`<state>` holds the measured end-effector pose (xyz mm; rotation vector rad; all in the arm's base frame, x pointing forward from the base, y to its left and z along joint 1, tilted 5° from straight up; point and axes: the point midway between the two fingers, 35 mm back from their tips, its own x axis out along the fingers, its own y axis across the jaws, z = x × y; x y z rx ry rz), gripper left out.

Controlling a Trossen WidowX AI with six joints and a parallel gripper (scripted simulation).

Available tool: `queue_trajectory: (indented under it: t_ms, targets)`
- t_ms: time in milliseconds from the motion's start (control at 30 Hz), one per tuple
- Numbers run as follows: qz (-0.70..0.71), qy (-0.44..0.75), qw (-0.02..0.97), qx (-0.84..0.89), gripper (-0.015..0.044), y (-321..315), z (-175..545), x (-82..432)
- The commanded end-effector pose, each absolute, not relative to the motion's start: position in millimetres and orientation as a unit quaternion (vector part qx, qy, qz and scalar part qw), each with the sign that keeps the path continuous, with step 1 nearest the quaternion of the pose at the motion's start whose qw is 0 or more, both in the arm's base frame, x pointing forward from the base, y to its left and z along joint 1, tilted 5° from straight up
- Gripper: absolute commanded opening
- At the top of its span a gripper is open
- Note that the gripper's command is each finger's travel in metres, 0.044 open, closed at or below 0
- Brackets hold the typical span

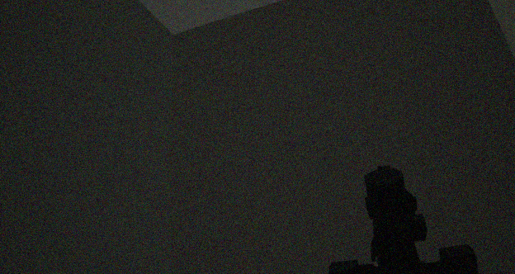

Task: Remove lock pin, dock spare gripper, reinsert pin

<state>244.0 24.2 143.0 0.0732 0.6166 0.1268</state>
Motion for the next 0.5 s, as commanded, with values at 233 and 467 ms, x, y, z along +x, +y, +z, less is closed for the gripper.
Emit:
queue_trajectory:
  t_ms: [233, 467]
  targets:
    - [0.065, 0.283, 0.957, 0.021, 0.0, 25.3, 146.1, 244.6]
    - [0.065, 0.286, 0.956, 0.022, 0.0, 25.6, 137.4, 249.3]
